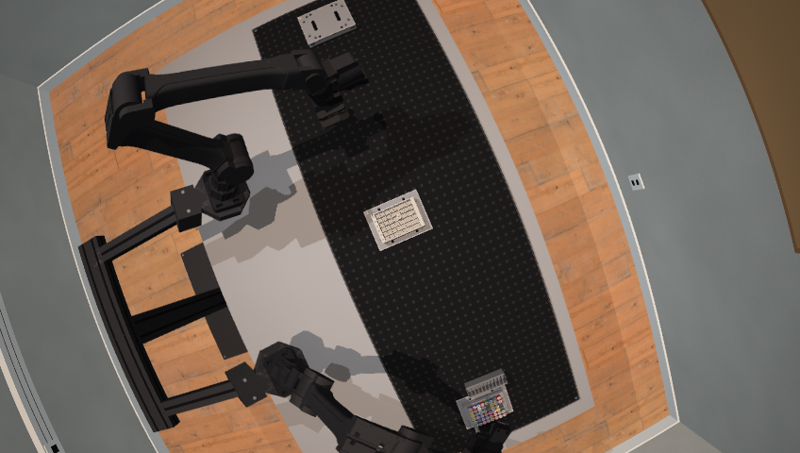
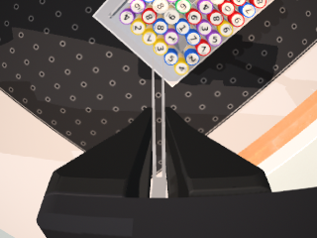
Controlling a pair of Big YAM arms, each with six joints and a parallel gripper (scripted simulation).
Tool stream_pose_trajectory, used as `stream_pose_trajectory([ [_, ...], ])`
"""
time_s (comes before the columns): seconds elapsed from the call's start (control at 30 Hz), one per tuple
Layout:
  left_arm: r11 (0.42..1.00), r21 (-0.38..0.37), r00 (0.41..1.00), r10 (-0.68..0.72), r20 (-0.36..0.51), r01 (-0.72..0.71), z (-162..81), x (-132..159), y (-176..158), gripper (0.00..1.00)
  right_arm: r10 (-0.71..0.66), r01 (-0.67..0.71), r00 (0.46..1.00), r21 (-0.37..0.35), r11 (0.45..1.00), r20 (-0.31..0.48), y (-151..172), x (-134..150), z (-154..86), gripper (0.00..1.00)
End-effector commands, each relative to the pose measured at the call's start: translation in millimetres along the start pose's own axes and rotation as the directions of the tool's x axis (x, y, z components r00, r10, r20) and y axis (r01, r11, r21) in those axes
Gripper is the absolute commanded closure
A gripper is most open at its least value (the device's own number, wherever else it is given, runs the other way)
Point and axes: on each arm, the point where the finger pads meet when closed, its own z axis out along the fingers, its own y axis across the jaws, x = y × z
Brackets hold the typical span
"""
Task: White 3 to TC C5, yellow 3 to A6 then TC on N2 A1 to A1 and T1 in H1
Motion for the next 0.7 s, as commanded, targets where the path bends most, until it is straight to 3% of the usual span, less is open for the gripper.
stream_pose_trajectory([
  [0.0, 1.0, 0.002, 1.0, 0.007, 0.028, -0.007, -7.5, -11.5, 2.1, 0.0, 0.005, -0.005, 1.0, -0.011, 1.0, -0.004, -0.3, 4.6, 5.1, 0.93],
  [0.67, 1.0, 0.002, 1.0, 0.007, 0.028, -0.007, -7.5, -11.5, 2.1, 0.0, -0.002, 0.002, 1.0, 0.007, 1.0, -0.001, -4.7, 4.2, 5.4, 0.93],
])
